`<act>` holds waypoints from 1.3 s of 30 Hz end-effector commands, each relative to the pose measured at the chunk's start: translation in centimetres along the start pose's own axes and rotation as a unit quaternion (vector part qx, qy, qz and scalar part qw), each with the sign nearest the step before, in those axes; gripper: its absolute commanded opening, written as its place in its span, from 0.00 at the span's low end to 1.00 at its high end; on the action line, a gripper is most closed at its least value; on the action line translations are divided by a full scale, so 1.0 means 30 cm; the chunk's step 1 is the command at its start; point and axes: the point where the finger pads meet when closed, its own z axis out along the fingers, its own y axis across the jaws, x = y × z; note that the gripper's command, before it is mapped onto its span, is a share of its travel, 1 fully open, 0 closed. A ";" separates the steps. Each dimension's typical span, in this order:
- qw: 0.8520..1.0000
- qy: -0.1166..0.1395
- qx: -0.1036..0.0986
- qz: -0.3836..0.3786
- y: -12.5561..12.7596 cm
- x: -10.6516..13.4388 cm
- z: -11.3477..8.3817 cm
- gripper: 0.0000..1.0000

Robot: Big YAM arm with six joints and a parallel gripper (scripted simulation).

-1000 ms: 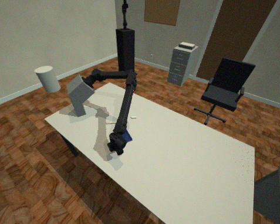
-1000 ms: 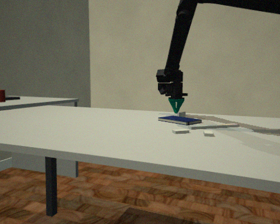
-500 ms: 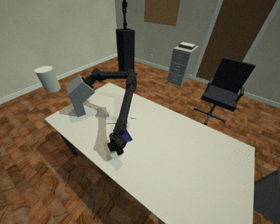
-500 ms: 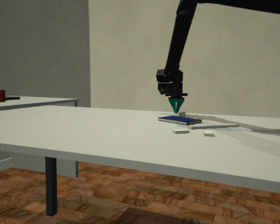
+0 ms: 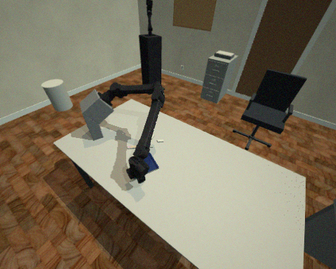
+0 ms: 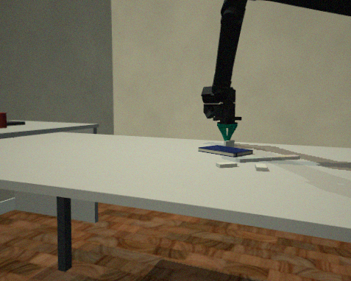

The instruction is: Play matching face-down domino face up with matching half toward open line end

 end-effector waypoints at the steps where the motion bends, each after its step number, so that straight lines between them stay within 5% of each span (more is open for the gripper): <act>1: 1.000 -0.016 -0.005 -0.026 0.077 -0.048 -0.033 0.00; 4: 1.000 -0.016 -0.005 -0.026 0.077 -0.048 -0.033 0.00; 5: 1.000 -0.008 -0.001 -0.006 0.016 -0.012 -0.023 0.00; 21: 1.000 -0.016 -0.005 -0.025 0.079 0.035 -0.031 0.00; 22: 1.000 -0.010 -0.002 -0.006 0.012 0.062 -0.031 0.00; 38: 1.000 -0.015 -0.004 -0.024 0.086 0.051 -0.022 0.00; 39: 1.000 -0.014 -0.003 -0.008 0.024 0.061 -0.036 0.00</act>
